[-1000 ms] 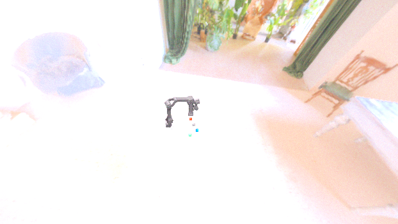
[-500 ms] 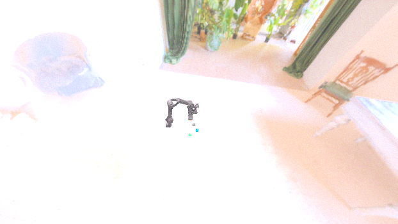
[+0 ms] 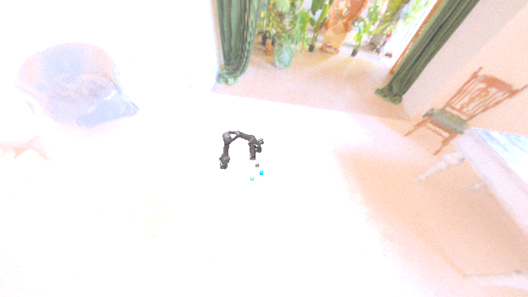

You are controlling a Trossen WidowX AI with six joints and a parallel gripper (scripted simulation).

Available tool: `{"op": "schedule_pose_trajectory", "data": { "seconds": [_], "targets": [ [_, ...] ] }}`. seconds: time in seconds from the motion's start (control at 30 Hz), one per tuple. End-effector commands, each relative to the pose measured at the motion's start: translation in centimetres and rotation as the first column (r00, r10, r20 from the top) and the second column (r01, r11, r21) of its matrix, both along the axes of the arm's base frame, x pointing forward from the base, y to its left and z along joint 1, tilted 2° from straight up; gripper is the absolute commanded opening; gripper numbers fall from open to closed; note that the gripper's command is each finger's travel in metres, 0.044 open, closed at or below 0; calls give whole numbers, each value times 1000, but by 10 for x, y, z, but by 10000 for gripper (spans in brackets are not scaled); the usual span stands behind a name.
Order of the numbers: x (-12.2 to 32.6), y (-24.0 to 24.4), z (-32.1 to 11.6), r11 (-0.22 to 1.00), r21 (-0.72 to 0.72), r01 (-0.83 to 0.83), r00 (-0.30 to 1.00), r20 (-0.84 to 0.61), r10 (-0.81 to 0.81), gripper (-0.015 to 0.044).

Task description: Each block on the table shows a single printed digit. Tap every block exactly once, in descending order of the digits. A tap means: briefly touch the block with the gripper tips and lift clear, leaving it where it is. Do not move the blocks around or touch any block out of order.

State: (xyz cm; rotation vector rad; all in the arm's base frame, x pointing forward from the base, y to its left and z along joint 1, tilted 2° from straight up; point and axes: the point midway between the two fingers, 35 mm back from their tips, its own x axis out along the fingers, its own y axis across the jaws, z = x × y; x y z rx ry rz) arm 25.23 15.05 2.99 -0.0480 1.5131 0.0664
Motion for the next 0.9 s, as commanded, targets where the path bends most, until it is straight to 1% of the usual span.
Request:
{"op": "schedule_pose_trajectory", "data": {
  "seconds": [0.0, 0.23, 0.33, 0.53, 0.57, 0.67, 0.73, 0.87],
  "targets": [
    [0, -1, -9, 1000, -7, 3, 1000, -6, -3, 20],
    [0, -1, -10, 1000, -7, 3, 1000, -6, -3, 20],
    [-2, -1, 17, 1000, -7, 2, 1000, -5, -3, 20],
    [-2, -1, 23, 1000, -7, 3, 1000, -5, -3, 20],
    [-1, -1, 31, 1000, -7, 3, 1000, -5, -3, 20],
    [-2, 0, 77, 1000, -7, 3, 1000, -5, -3, 20],
    [-5, -1, 99, 1000, -7, 3, 1000, -5, -3, 20],
    [-6, -2, 102, 1000, -7, 3, 1000, -5, -3, 20]
  ]
}}
